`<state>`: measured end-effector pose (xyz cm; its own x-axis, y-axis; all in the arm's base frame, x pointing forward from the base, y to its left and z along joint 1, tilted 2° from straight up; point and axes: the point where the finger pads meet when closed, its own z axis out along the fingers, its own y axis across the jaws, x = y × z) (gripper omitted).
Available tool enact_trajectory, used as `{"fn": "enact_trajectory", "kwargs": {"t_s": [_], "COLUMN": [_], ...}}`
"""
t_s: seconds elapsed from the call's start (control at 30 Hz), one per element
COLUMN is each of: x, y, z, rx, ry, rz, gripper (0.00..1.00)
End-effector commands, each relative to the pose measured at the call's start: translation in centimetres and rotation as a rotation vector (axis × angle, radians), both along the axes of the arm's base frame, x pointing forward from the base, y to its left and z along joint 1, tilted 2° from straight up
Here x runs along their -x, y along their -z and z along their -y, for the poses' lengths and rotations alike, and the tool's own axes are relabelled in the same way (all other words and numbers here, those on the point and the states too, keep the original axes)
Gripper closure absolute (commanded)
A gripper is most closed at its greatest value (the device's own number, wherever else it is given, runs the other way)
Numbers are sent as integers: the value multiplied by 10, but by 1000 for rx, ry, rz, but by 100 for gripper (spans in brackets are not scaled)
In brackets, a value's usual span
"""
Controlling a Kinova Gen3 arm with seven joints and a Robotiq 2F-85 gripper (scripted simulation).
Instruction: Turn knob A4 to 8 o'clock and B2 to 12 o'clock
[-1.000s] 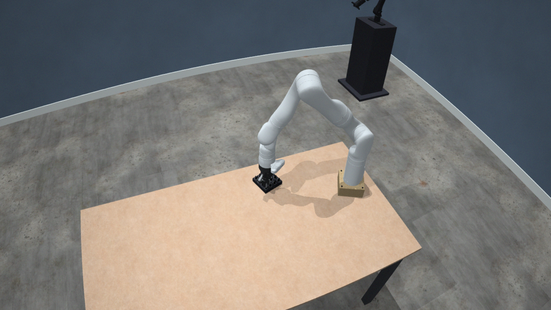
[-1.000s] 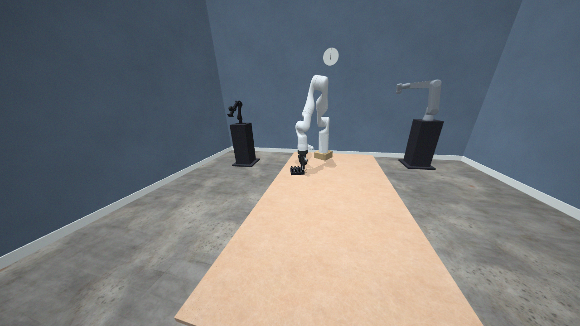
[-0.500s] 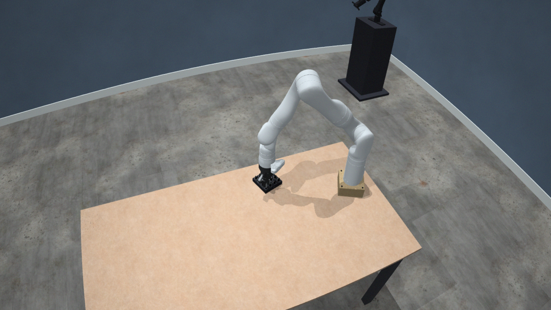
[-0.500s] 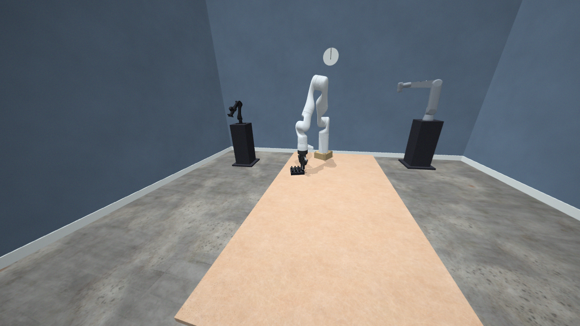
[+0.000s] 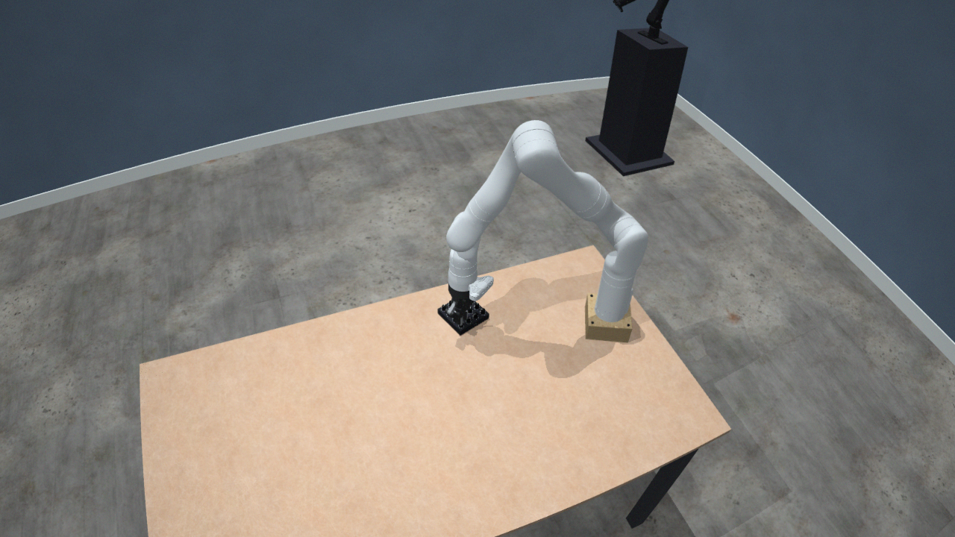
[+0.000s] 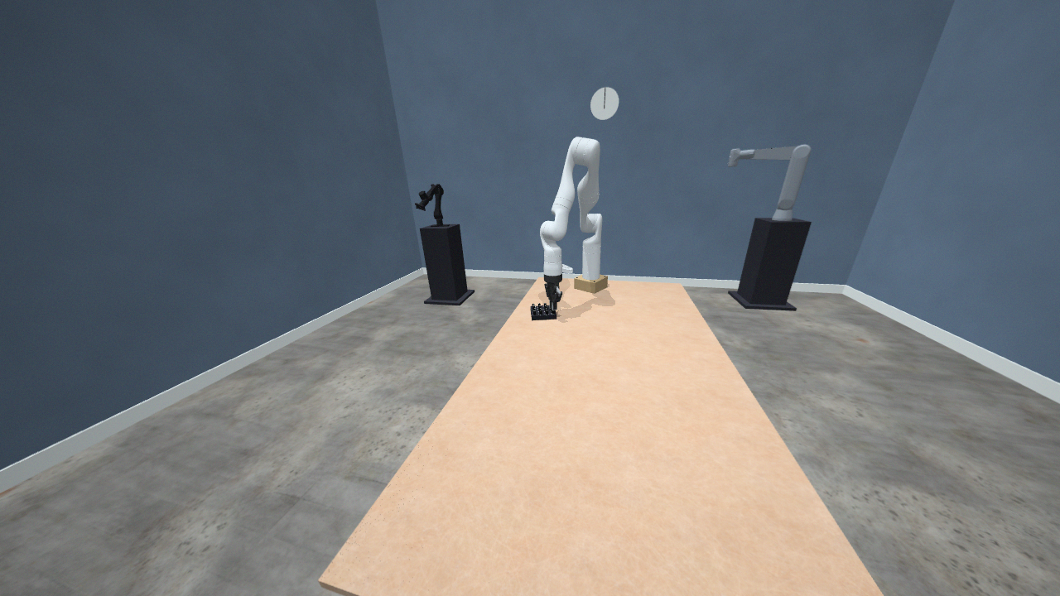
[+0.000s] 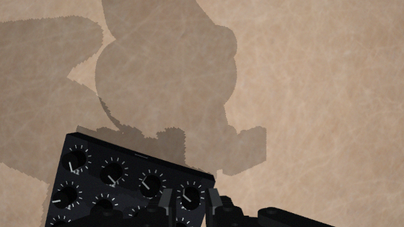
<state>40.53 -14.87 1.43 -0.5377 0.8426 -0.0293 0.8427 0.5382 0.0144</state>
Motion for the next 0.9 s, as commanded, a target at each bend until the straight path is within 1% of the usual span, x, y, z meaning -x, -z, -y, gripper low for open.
{"fn": "enact_trajectory", "kwargs": {"t_s": [0.0,0.37,0.87], "x": [-1,-1,-1], "y": [-1,1,10], "z": [0,0,0], "rx": [0,0,0], "ry": [0,0,0], "rz": [2,2,2], "gripper": [81,81,81]}}
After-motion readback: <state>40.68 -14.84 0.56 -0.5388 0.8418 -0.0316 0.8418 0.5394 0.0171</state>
